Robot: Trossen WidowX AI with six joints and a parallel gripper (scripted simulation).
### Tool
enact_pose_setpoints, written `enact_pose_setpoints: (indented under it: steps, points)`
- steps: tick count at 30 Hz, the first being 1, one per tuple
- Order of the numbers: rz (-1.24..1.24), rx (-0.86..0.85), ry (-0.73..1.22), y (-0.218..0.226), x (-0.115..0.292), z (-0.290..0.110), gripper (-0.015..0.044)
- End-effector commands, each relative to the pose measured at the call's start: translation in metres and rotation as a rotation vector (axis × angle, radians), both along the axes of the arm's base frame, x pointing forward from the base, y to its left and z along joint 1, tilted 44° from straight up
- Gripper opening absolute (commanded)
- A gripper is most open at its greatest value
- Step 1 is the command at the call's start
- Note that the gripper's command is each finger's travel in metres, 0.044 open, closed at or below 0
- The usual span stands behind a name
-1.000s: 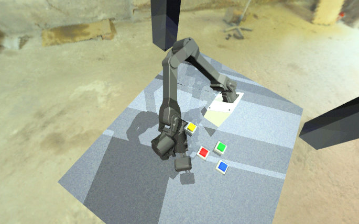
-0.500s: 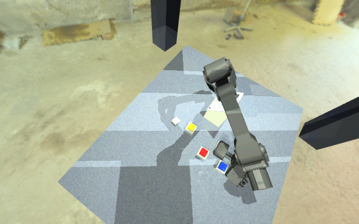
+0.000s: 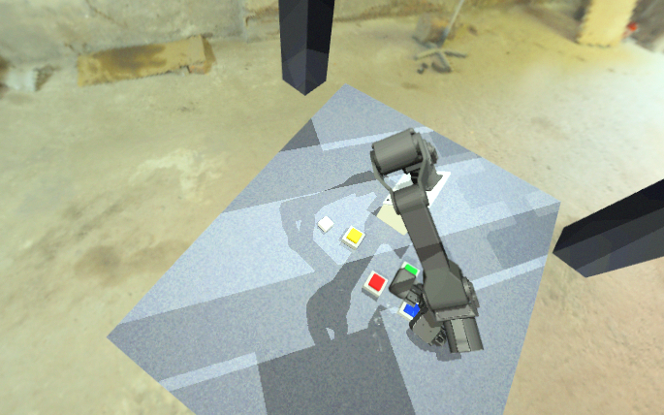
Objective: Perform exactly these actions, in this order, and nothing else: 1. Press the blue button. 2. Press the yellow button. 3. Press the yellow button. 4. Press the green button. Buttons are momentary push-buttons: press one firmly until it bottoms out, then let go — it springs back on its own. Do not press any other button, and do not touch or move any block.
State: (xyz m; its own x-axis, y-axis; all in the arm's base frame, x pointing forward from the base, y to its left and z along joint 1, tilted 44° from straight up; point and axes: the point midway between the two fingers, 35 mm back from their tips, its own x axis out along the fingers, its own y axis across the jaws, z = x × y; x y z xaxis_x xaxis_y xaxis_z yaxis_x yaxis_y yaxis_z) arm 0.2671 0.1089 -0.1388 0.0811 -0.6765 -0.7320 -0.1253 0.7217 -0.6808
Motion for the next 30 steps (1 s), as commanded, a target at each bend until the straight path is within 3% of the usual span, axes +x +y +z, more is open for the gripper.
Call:
enact_pose_setpoints:
  steps: [1, 30]
  points:
    - [0.011, 0.003, -0.007, 0.002, 0.002, 0.001, 0.0032]
    - [0.012, 0.001, -0.007, -0.02, 0.005, -0.023, 0.002]
